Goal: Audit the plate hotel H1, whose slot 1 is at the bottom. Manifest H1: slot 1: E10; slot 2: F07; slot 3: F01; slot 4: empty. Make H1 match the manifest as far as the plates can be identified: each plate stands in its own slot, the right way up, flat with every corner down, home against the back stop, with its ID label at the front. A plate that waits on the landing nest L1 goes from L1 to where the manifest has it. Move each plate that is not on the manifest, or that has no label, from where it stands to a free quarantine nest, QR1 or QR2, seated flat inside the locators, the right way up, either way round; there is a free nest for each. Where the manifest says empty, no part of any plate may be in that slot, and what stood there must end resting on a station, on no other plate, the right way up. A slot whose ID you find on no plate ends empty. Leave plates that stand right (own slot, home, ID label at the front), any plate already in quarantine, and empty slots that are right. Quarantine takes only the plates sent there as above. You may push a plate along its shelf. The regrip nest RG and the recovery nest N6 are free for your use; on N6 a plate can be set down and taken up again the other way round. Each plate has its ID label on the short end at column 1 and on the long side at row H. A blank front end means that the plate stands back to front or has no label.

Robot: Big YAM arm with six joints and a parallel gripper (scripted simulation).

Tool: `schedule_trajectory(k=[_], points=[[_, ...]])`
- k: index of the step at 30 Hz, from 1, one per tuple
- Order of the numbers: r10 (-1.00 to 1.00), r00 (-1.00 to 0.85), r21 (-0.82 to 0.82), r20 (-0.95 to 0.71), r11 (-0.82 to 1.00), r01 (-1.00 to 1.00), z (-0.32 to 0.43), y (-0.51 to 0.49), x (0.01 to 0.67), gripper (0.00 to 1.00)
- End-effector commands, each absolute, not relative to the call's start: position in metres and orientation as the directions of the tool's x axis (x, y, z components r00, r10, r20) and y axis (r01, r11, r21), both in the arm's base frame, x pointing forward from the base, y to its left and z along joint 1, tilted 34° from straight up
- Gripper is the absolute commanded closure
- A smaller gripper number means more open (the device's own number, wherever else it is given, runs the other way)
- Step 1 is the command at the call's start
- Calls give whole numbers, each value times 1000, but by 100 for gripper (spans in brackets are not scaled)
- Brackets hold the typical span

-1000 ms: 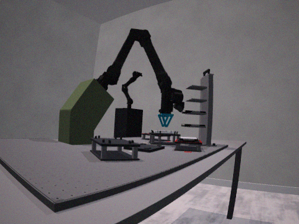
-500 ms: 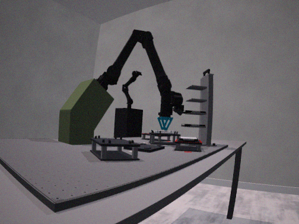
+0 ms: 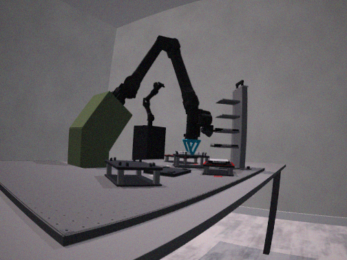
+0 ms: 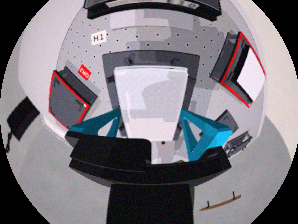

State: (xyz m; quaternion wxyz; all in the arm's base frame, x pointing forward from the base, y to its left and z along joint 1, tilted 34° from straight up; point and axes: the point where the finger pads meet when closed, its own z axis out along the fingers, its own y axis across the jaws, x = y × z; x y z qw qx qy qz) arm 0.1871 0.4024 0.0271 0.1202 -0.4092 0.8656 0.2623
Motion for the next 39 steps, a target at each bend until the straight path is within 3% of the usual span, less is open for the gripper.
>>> schedule_trajectory(k=[1,6,7,39], points=[[-628,-638,358,-445,528,-770,34,409,193,0],[-628,-638,358,-445,528,-770,34,409,193,0],[-628,-638,358,-445,528,-770,34,409,193,14],[-622,-645,357,-444,537,-764,46,397,196,14]])
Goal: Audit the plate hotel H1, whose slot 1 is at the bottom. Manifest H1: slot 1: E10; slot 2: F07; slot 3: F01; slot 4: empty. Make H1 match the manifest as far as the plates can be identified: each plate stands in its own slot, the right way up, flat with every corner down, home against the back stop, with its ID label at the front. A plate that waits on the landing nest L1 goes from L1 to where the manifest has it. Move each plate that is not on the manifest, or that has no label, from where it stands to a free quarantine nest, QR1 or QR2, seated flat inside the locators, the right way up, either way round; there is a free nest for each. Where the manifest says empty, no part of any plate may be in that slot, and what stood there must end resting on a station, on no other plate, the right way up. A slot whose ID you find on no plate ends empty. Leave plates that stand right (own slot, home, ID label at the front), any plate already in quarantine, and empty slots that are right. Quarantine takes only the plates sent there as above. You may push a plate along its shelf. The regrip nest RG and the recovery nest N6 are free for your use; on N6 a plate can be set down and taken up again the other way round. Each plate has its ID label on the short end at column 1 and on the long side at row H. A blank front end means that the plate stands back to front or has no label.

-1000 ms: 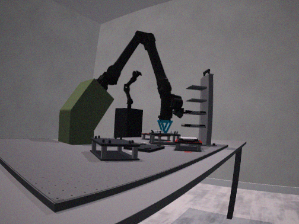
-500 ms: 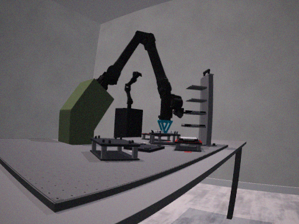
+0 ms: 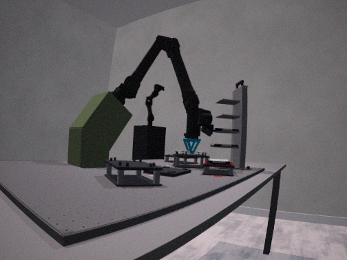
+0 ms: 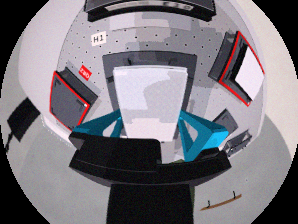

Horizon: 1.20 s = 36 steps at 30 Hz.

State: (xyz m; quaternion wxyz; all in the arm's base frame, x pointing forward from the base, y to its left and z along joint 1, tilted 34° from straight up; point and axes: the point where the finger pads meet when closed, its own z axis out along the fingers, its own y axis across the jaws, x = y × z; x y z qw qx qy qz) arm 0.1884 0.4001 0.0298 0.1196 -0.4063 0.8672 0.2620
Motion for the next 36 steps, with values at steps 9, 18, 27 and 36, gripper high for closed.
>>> schedule_trajectory(k=[9,18,27,36], points=[[-628,-637,355,-447,529,-771,53,393,195,14],[-627,-634,355,-453,525,-773,62,392,196,14],[-626,-638,355,-448,530,-770,67,384,196,14],[-628,-638,355,-446,530,-770,72,379,194,14]])
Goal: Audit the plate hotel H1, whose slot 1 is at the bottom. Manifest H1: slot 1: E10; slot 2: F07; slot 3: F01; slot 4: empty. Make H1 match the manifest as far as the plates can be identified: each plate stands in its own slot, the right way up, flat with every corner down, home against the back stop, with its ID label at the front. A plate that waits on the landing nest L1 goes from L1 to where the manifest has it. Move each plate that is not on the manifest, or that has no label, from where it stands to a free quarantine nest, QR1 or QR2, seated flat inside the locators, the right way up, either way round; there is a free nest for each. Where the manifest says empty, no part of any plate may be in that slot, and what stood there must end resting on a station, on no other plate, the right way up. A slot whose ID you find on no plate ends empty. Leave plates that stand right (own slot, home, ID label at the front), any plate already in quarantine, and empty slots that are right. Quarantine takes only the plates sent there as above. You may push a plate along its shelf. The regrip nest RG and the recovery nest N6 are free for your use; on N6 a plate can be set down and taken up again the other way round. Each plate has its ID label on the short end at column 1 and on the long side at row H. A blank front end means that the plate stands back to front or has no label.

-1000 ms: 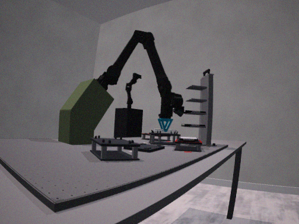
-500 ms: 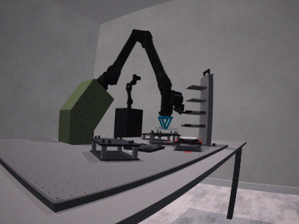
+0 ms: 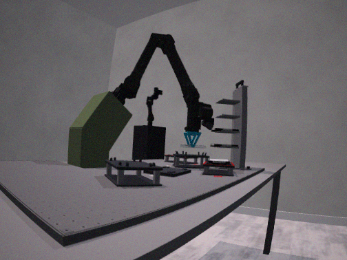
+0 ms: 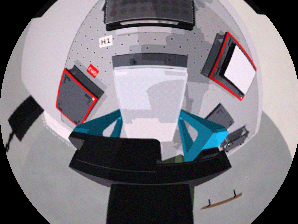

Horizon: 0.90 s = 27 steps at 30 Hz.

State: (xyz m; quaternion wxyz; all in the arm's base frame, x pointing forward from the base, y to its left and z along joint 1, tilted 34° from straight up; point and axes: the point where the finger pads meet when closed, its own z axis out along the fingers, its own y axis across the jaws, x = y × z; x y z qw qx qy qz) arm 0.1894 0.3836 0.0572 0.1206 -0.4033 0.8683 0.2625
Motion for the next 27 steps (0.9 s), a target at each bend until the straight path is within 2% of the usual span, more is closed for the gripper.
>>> schedule_trajectory(k=[1,27], points=[[-628,-639,355,-445,531,-769,72,378,195,14],[-625,-636,354,-452,529,-771,96,367,196,14]])
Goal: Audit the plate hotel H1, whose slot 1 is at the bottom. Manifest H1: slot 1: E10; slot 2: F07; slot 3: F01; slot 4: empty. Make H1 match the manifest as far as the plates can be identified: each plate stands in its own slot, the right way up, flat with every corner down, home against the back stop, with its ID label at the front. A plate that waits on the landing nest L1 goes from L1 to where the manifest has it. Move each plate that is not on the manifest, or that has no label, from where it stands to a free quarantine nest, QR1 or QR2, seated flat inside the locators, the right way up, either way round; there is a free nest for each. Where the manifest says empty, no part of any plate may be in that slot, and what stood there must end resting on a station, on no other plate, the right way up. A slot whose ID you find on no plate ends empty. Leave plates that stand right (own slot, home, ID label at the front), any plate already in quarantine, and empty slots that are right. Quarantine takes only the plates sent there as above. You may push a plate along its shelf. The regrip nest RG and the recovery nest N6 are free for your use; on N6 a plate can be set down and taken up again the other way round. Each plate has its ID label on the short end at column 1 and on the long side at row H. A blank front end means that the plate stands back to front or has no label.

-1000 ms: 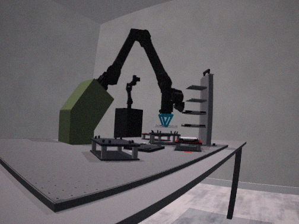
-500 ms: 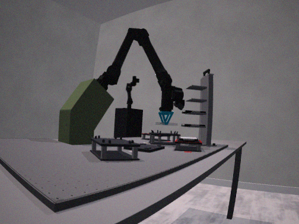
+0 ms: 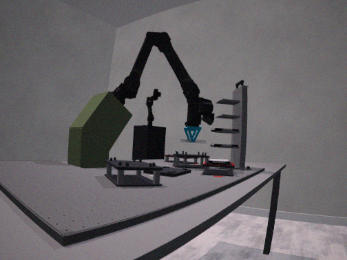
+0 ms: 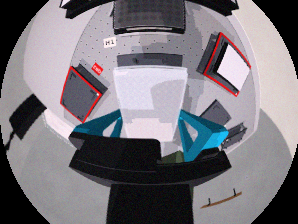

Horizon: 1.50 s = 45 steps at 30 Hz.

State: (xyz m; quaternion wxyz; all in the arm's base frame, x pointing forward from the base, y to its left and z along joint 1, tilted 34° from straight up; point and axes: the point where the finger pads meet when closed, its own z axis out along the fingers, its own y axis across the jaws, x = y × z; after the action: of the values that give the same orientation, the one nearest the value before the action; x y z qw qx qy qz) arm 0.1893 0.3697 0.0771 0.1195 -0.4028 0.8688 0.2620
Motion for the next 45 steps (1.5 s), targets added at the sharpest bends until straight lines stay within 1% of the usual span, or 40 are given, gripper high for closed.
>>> schedule_trajectory(k=[1,45], points=[[-624,-636,354,-453,528,-771,97,367,197,14],[-613,-624,347,-485,519,-781,195,319,201,14]])
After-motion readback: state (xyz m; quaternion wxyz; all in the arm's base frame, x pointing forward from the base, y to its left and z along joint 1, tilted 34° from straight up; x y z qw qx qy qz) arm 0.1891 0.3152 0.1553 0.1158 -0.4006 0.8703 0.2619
